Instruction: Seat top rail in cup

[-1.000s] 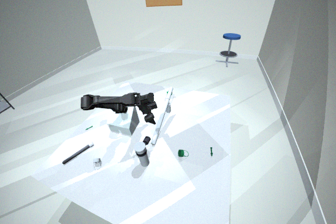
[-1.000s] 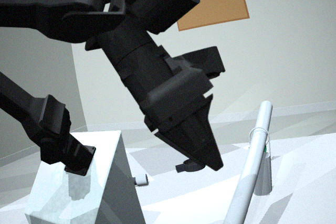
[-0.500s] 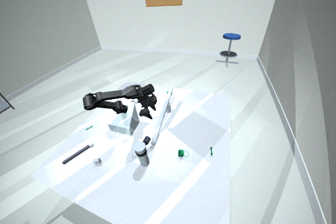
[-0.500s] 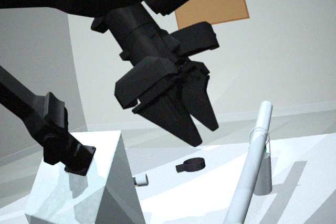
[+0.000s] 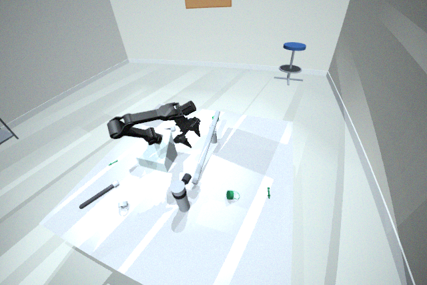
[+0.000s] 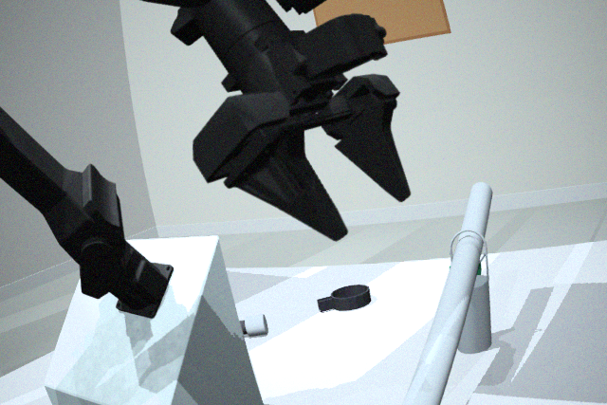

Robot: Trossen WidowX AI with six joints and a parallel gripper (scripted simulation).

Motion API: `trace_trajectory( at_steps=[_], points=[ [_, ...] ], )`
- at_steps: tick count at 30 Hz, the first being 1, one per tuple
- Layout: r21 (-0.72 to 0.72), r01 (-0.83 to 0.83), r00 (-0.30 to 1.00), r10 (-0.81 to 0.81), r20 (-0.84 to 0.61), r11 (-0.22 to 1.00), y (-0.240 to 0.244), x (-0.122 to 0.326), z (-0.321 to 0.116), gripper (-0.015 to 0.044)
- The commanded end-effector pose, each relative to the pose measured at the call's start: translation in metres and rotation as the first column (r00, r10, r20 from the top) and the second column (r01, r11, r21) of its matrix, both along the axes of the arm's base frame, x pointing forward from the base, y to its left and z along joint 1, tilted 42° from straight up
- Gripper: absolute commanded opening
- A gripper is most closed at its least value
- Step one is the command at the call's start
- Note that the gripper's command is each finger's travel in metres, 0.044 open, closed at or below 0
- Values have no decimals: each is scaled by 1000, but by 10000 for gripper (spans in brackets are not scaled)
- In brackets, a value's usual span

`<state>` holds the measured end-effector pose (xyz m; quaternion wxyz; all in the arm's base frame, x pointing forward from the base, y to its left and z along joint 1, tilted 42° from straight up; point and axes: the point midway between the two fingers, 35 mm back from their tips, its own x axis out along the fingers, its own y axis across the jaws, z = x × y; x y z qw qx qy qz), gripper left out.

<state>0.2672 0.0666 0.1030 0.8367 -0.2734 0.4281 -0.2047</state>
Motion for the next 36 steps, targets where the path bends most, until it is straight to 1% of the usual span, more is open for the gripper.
trace_trajectory(
  at_steps=[1,3,6,8,10,13,14,15,33,36],
  points=[
    [100,158,985,-163,50,982,-7,7,-11,440],
    [195,301,942,-323,91,933,-15,12,-22,440],
    [343,503,809,-572,135,793,-28,18,-40,440],
    [434,608,678,-719,150,664,-37,22,-53,440],
    [518,683,518,-841,154,515,-47,24,-67,440],
    [622,729,253,-957,145,287,-61,26,-86,440],
    [638,729,204,-969,142,247,-64,26,-90,440],
    [643,729,187,-972,141,233,-65,26,-91,440],
    [643,729,187,-972,141,233,-65,26,-91,440],
    [643,729,187,-972,141,233,-74,28,-101,440]
  ],
)
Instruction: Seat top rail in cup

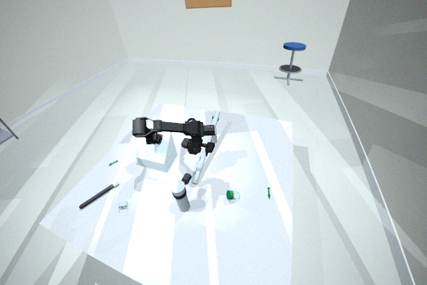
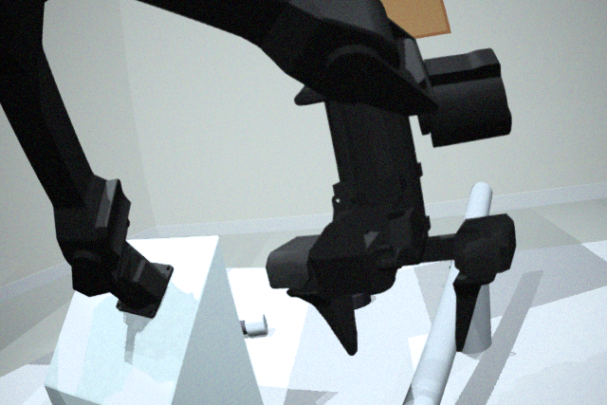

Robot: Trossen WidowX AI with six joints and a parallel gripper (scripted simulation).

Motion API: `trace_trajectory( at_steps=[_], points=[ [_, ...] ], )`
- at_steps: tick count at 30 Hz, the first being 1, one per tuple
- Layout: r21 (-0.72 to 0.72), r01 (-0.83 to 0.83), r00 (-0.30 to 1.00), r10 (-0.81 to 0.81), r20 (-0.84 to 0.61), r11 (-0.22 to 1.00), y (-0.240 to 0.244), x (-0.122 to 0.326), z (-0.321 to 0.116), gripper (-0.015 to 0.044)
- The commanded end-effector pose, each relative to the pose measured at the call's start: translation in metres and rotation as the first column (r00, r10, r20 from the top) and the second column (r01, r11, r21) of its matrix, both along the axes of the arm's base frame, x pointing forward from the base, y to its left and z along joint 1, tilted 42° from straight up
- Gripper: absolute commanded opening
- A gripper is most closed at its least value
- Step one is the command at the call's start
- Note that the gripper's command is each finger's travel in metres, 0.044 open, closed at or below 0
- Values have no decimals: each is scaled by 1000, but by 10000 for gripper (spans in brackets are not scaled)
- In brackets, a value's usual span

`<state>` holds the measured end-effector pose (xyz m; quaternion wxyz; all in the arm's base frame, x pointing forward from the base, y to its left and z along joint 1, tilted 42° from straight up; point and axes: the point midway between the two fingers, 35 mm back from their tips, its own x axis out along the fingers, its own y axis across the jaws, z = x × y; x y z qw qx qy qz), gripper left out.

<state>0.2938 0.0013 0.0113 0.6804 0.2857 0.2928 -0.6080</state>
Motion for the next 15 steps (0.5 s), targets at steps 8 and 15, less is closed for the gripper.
trace_trajectory(
  at_steps=[8,15],
  points=[
    [2,13,1000,-13,0,1000,-24,2,-26,440],
    [2,13,1000,-13,0,1000,-33,3,-36,440]
  ],
)
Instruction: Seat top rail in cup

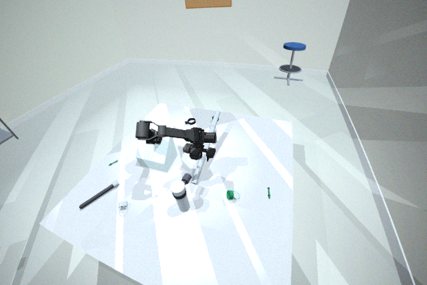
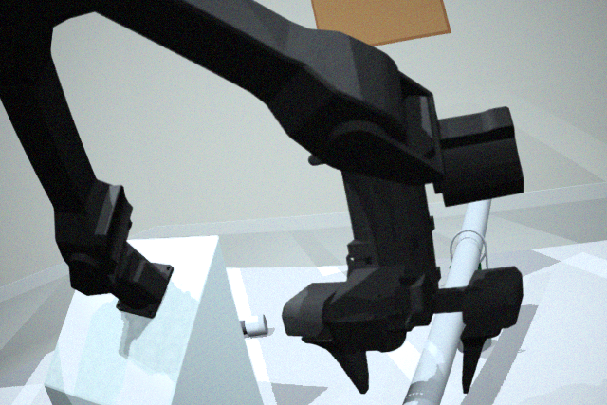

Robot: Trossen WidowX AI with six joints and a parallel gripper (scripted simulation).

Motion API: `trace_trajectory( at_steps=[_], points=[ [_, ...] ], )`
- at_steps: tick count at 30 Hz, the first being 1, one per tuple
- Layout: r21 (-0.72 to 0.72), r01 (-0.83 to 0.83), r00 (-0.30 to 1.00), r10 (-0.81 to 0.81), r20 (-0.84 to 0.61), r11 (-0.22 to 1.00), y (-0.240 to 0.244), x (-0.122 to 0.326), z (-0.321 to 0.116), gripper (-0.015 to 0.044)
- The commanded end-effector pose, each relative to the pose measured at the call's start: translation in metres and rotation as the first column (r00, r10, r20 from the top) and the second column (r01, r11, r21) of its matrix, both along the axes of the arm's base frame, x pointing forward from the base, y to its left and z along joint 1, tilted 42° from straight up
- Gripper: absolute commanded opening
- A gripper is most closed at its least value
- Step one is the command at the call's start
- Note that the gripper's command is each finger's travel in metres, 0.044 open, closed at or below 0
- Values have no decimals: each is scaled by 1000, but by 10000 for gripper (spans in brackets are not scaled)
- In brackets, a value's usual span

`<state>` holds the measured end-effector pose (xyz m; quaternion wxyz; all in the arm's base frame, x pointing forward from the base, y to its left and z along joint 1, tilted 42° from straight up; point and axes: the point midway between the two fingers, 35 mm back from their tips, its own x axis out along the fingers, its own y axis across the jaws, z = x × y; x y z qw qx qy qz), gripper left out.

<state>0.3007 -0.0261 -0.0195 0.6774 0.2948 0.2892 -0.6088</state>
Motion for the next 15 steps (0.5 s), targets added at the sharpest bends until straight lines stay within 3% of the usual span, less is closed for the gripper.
trace_trajectory(
  at_steps=[1,15],
  points=[
    [-8,1,1000,-1,-14,1000,-6,-4,-6,440],
    [-7,0,1000,0,-15,1000,-18,-1,-20,440]
  ],
)
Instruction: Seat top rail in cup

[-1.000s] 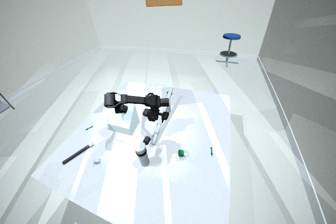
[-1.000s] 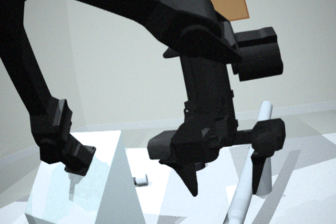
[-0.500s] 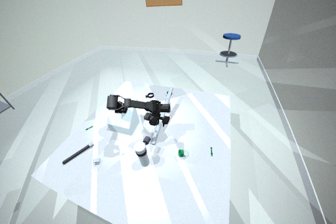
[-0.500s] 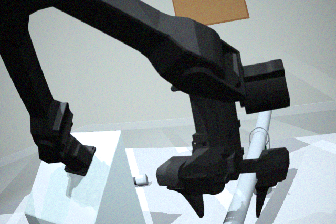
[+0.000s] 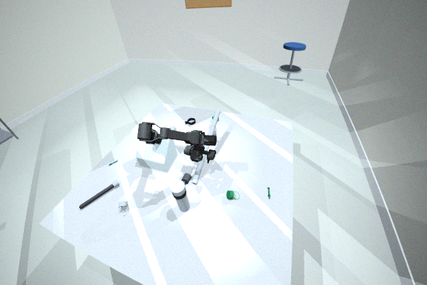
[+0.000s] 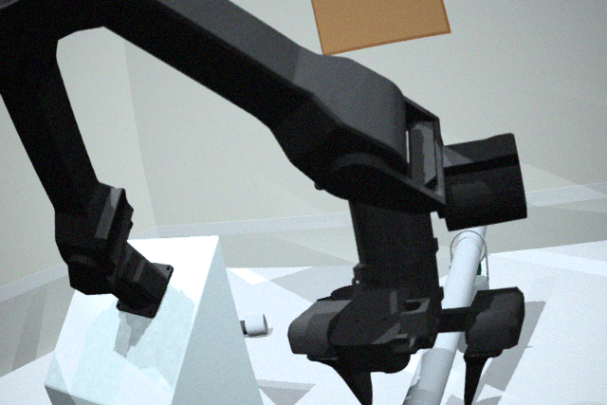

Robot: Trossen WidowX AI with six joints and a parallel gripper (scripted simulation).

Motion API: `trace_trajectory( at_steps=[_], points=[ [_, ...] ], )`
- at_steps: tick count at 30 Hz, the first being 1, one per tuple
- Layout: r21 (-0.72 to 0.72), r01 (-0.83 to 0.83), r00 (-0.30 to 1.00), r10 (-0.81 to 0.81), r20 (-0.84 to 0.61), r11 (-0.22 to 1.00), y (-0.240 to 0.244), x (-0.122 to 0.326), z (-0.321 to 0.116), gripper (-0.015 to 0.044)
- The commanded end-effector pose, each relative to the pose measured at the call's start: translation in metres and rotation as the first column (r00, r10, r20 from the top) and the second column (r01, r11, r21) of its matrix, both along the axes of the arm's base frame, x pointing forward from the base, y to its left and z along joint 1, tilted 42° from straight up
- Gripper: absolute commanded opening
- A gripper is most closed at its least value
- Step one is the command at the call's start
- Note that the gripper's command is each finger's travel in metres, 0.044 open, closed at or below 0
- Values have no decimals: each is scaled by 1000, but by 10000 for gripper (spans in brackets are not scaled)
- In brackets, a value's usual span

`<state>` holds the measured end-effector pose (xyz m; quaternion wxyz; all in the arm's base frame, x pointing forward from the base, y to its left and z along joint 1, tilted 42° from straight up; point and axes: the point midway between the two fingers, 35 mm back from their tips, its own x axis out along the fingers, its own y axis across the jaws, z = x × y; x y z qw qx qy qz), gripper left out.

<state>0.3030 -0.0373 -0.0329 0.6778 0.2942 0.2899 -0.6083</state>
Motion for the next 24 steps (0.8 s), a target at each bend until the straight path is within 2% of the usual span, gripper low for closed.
trace_trajectory(
  at_steps=[1,24],
  points=[
    [-7,2,1000,-2,-14,1000,-7,-3,-7,440],
    [-10,2,1000,-3,-14,1000,-33,-2,-35,440]
  ],
)
